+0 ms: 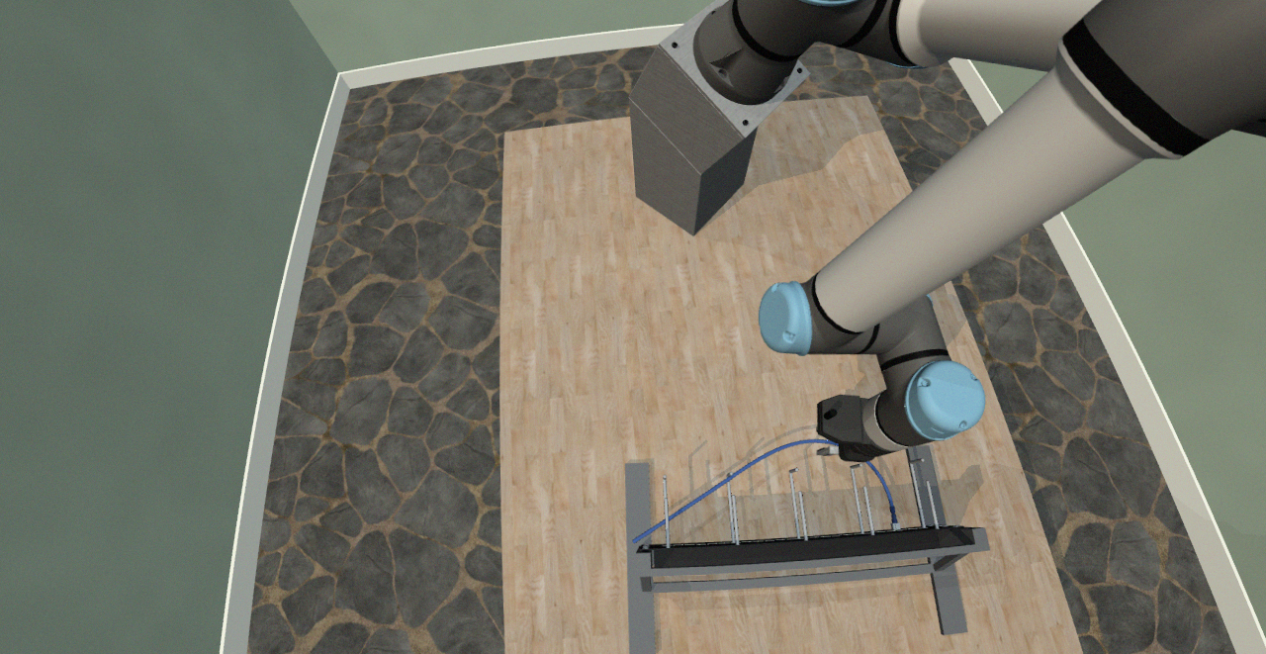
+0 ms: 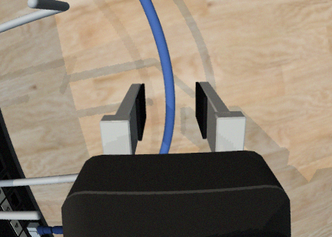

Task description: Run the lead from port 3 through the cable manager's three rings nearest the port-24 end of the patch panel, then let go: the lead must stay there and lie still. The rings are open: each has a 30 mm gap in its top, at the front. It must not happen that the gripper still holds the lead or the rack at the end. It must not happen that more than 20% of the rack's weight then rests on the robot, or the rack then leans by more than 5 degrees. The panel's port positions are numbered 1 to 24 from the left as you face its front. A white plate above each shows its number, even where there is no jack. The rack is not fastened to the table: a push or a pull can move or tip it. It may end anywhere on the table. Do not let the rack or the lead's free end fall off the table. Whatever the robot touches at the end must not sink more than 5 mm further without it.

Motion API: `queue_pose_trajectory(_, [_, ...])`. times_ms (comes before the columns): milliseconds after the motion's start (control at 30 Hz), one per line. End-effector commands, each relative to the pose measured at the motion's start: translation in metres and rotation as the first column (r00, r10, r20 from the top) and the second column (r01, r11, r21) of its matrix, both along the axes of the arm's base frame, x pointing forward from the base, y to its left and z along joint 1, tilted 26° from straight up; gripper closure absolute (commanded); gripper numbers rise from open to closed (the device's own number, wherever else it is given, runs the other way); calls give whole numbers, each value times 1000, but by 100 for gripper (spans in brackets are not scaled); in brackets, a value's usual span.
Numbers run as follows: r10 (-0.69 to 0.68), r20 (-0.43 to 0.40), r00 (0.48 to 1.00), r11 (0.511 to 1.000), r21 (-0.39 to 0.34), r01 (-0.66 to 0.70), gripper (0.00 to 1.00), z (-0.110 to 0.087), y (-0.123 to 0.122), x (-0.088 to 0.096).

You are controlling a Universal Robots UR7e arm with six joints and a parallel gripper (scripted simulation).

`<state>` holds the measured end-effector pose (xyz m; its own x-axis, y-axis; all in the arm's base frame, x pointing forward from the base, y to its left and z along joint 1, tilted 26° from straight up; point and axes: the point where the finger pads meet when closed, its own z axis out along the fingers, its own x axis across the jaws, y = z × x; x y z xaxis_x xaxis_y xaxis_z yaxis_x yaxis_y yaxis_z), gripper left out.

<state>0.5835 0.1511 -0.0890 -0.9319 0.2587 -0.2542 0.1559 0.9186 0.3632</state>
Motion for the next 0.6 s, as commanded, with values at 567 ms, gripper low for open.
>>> queue_pose_trajectory(567, [0,2,1000,1000,-1,0,33,-8,3,4])
